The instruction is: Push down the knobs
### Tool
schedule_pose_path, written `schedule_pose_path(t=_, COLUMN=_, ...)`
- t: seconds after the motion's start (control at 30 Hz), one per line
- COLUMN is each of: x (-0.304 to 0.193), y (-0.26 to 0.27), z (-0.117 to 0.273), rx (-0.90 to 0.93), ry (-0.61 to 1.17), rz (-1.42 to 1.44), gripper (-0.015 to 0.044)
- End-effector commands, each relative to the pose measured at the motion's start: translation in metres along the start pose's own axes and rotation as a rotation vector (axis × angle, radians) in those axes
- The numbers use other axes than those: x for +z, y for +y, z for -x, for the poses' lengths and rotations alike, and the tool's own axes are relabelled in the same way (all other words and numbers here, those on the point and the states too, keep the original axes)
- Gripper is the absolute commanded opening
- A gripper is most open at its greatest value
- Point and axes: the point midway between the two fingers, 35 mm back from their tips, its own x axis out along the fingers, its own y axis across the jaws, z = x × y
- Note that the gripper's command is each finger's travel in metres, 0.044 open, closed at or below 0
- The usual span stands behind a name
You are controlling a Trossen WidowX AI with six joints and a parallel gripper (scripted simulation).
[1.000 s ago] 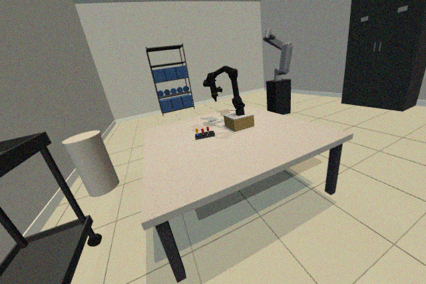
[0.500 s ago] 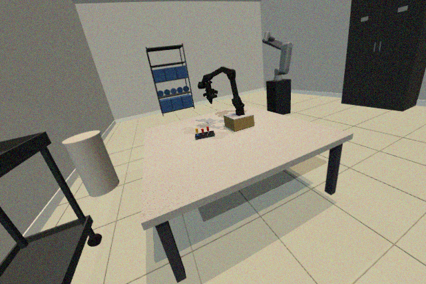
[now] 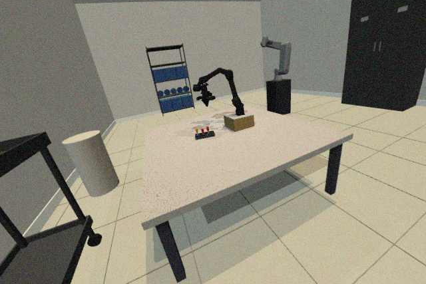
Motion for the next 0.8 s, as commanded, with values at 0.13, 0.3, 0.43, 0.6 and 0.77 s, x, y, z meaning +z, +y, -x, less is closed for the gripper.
schedule_pose_path(t=0.13, x=-0.037, y=0.0, z=-0.005, rx=0.004, ry=0.02, rz=0.278, gripper=0.0)
schedule_pose_path(t=0.3, x=-0.059, y=-0.002, z=-0.007, rx=0.008, ry=0.028, rz=0.451, gripper=0.0)
schedule_pose_path(t=0.43, x=-0.077, y=-0.005, z=-0.009, rx=0.011, ry=0.034, rz=0.578, gripper=0.0)
schedule_pose_path(t=0.6, x=-0.098, y=-0.011, z=-0.011, rx=0.013, ry=0.041, rz=0.717, gripper=0.0)
schedule_pose_path(t=0.77, x=-0.119, y=-0.017, z=-0.014, rx=0.019, ry=0.048, rz=0.881, gripper=0.0)
